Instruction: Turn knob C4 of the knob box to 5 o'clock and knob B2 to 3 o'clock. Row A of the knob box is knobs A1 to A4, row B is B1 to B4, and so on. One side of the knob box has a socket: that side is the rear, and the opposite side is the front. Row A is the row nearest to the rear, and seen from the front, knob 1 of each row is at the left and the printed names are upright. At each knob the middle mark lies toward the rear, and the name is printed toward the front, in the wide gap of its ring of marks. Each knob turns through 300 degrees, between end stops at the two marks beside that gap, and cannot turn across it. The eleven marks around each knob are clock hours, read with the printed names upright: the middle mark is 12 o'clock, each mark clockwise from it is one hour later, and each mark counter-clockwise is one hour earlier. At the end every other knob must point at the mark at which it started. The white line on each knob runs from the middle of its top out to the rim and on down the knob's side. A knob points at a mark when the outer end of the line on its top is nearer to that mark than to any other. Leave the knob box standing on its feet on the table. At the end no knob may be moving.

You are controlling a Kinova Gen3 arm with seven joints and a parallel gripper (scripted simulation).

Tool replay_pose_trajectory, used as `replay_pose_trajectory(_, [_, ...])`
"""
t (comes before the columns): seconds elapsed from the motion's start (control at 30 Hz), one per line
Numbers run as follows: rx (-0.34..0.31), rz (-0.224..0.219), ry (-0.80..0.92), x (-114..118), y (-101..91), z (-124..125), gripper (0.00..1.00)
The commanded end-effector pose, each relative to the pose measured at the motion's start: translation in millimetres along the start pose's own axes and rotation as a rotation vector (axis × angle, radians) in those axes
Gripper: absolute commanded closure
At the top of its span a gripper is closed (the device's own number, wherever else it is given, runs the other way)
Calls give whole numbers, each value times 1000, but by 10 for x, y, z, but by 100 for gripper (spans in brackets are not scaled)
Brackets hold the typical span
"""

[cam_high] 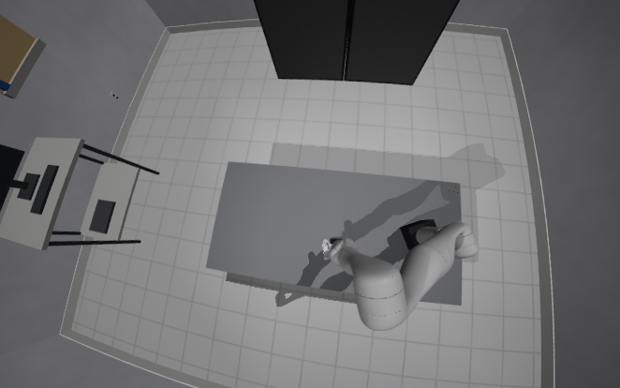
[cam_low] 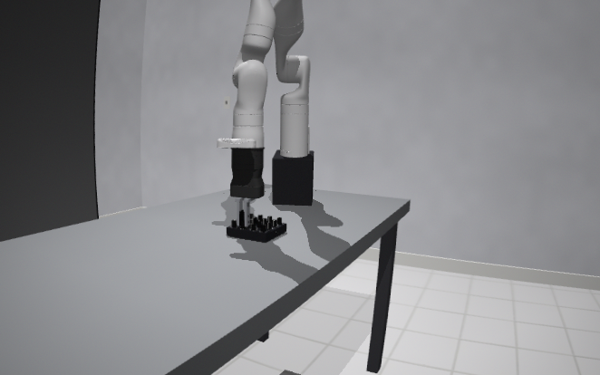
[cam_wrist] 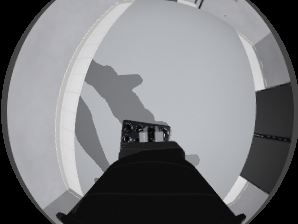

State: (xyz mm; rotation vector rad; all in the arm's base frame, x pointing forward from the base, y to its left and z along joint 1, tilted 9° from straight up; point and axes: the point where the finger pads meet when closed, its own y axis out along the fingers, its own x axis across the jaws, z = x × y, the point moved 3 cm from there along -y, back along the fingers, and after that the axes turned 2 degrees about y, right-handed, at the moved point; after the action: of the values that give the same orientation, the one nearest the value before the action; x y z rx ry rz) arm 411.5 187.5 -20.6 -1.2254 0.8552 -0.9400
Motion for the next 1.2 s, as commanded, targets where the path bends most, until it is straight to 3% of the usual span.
replay_pose_trajectory(0.0, [1,-1,17,-16,-6,5,70])
replay_pose_trajectory(1.17, [1,-1,195,-16,-5,5,70])
